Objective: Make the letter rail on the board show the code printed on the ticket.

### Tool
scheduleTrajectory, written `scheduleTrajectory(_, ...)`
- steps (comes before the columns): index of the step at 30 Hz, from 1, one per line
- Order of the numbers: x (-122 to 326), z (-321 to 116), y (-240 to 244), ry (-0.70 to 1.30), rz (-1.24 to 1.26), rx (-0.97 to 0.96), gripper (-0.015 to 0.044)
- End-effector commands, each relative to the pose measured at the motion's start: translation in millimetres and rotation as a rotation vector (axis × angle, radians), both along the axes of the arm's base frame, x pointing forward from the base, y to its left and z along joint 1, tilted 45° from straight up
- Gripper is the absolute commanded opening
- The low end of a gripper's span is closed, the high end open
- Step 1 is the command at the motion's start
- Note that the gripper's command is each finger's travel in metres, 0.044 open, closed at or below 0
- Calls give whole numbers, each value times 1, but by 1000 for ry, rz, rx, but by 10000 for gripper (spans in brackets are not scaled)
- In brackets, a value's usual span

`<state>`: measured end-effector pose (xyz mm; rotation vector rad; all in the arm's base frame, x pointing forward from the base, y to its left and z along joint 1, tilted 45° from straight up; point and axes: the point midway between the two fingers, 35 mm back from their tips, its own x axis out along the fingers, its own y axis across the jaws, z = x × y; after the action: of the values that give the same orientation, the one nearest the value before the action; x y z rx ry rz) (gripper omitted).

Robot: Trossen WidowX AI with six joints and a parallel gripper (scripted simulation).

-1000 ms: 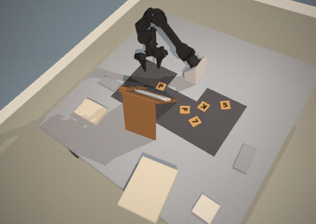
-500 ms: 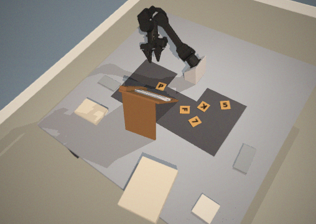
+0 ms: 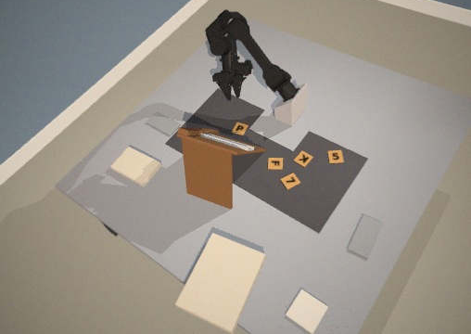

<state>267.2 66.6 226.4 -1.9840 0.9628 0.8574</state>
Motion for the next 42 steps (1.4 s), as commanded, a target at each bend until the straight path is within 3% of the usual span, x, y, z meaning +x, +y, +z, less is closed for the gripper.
scheduleTrajectory(1, 30, -47, 14, 140, 15, -66, 340)
scheduleTrajectory(13, 83, -199, 27, 479, 122, -313, 340)
scheduleTrajectory(24, 58, -347, -3, 824, 265, -498, 340)
scheduleTrajectory(42, 54, -386, -24, 853, 277, -512, 340)
